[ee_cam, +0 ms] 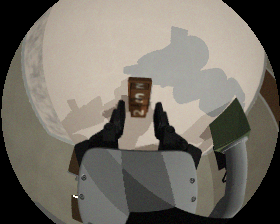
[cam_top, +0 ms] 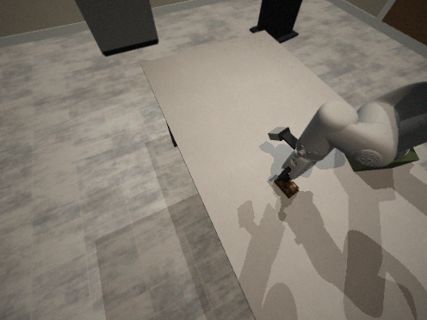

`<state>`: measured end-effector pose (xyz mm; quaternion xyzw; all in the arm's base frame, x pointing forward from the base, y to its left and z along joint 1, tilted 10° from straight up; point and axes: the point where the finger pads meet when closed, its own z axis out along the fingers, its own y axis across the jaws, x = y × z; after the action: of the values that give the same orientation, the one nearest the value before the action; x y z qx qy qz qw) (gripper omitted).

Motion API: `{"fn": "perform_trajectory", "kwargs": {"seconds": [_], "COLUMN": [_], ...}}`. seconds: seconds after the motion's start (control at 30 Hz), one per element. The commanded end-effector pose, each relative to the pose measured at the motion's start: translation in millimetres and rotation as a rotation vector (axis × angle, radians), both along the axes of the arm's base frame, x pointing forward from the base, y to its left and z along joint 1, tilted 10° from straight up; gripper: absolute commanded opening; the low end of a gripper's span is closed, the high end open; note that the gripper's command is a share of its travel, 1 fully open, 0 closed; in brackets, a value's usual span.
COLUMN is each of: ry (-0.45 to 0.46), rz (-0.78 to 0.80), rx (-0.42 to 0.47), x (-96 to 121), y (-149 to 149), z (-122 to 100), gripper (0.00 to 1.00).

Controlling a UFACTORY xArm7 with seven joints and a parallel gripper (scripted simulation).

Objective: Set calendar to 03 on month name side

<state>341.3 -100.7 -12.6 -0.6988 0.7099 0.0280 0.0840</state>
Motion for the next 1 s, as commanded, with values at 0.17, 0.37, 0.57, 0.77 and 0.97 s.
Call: {"fn": "perform_trajectory", "kwargs": {"seconds": [0.17, 0.37, 0.57, 0.77, 0.97], "ry": [-0.006, -0.006, -0.006, -0.006, -0.006], "rz": [-0.001, -0.001, -0.001, -0.001, -0.001], "rx": [0.001, 0.001, 0.001, 0.001, 0.001], "x": [2.2, 2.7, 2.8, 2.8, 2.8], "y": [1.1, 2.1, 2.5, 2.6, 2.6], "z": [-10.3, -15.8, -18.0, -18.6, -18.6], "gripper": [0.47, 0.47, 0.47, 0.47, 0.47]}}
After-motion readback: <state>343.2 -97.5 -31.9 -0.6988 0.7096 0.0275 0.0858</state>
